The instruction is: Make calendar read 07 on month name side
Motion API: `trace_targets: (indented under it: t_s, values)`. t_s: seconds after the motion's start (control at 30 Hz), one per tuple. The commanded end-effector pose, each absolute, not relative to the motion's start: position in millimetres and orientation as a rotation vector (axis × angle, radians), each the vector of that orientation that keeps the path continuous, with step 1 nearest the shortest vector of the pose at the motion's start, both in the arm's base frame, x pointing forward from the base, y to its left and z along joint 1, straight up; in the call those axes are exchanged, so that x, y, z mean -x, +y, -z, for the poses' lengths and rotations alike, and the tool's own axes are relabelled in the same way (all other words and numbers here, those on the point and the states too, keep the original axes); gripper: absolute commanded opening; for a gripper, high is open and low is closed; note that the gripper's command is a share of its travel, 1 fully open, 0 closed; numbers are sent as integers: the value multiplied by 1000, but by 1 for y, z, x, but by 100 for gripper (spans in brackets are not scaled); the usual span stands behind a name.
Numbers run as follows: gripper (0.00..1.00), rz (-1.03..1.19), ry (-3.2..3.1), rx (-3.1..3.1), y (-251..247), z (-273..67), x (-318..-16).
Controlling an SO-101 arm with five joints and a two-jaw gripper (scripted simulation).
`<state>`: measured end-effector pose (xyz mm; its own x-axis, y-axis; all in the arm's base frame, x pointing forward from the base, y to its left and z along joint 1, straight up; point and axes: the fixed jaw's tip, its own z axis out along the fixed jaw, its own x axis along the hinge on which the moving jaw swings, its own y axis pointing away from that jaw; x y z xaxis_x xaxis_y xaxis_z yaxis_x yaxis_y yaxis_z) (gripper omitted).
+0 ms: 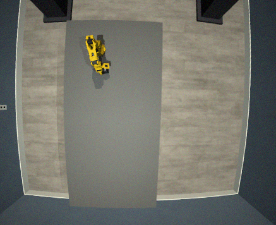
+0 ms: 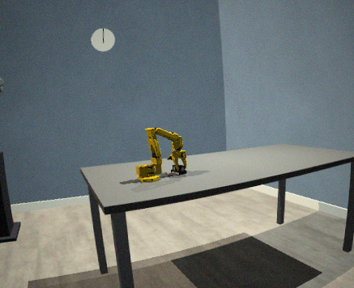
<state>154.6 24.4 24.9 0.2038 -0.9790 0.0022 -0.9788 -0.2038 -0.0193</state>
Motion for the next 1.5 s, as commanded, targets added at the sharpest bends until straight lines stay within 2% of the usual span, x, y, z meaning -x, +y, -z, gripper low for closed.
trace_targets:
  t_s: [0.0,0.2,0.6,1.2,1.47]
  values:
    - [32,37,1964,2417,25,-26,-157]
    - [35,37,1964,2417,25,-26,-157]
    - [36,37,1964,2417,25,-29,-157]
    - [36,37,1964,2417,24,-79,-156]
    - [36,37,1964,2417,24,-86,-154]
